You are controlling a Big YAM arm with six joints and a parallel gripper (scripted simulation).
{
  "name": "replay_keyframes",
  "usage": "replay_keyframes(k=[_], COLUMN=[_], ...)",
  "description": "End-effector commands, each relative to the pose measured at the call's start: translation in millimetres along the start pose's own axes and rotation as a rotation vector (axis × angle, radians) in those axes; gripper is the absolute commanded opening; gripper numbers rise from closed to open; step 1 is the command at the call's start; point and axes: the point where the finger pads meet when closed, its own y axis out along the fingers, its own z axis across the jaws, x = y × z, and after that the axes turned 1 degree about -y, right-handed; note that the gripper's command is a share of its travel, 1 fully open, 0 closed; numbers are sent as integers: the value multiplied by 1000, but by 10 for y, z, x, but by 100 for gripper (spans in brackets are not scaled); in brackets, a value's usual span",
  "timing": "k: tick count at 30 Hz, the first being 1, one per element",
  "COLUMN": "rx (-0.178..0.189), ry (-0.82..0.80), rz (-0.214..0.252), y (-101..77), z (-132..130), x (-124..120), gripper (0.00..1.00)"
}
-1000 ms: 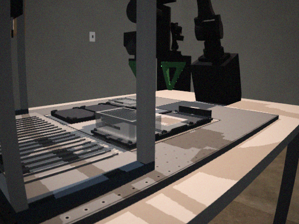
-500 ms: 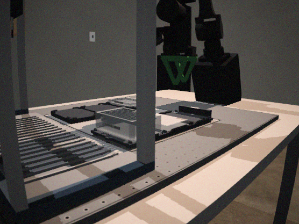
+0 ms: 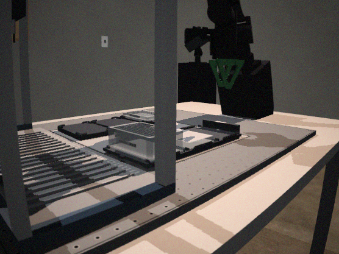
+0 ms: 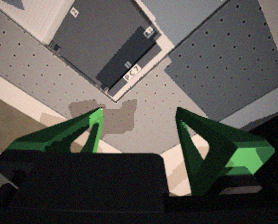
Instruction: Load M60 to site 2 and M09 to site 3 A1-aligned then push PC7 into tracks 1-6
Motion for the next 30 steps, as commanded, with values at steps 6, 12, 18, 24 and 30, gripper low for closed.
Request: replay_keyframes(k=[6, 12, 18, 24, 30], rx=[30, 8, 12, 11, 4], ry=[-279, -469, -602, -773, -768], rz=[-18, -12, -15, -17, -12], y=[-102, -38, -51, -51, 18], z=[-56, -71, -46, -45, -103], x=[-149, -120, -109, -108, -115], gripper=[80, 80, 80, 80, 80])
